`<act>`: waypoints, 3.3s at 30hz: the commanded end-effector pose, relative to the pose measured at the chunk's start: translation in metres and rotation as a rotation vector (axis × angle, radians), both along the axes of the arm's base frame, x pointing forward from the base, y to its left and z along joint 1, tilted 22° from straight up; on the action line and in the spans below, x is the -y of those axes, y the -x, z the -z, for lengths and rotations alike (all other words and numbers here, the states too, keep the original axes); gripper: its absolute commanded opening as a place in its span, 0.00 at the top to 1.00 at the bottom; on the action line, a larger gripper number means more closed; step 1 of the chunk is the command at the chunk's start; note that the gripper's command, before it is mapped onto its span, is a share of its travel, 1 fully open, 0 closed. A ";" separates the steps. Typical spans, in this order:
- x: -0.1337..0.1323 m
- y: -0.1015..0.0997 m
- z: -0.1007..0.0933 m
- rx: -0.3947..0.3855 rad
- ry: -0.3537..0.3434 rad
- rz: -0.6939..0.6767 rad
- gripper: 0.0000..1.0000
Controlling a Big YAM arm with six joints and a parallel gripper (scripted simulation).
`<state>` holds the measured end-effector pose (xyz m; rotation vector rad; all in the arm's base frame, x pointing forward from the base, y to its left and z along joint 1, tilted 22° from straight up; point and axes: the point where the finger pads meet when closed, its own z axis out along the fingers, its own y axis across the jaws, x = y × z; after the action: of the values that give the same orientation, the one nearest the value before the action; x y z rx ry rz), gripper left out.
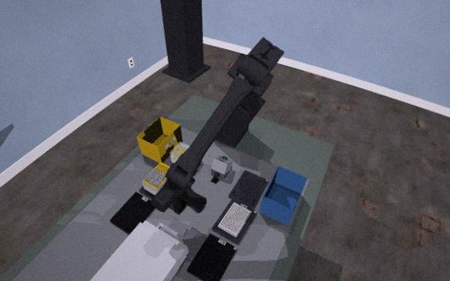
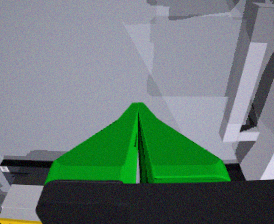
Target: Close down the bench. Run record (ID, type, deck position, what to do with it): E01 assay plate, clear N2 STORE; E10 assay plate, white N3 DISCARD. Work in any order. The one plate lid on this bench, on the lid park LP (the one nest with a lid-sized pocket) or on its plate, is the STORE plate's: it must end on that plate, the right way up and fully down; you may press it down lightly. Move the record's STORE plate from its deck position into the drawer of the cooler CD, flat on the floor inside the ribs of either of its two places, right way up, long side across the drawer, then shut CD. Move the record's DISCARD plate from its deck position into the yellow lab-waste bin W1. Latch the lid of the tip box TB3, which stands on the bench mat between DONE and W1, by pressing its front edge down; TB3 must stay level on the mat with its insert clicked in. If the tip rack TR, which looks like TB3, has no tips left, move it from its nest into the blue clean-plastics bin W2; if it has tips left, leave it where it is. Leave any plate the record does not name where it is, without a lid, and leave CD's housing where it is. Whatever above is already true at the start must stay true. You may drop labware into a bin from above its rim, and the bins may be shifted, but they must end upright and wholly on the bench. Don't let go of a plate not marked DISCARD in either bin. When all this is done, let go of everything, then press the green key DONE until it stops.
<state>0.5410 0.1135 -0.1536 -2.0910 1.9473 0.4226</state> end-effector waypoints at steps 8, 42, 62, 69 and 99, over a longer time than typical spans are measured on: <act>0.018 -0.018 -0.038 0.050 -0.006 0.015 1.00; 0.033 -0.024 -0.079 0.063 -0.005 0.015 1.00; 0.032 -0.029 -0.085 0.076 -0.006 0.012 1.00; 0.032 -0.029 -0.085 0.076 -0.006 0.012 1.00; 0.011 -0.011 -0.081 0.031 -0.006 0.064 0.00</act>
<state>0.5435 0.0911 -0.0972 -2.0716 1.9633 0.4173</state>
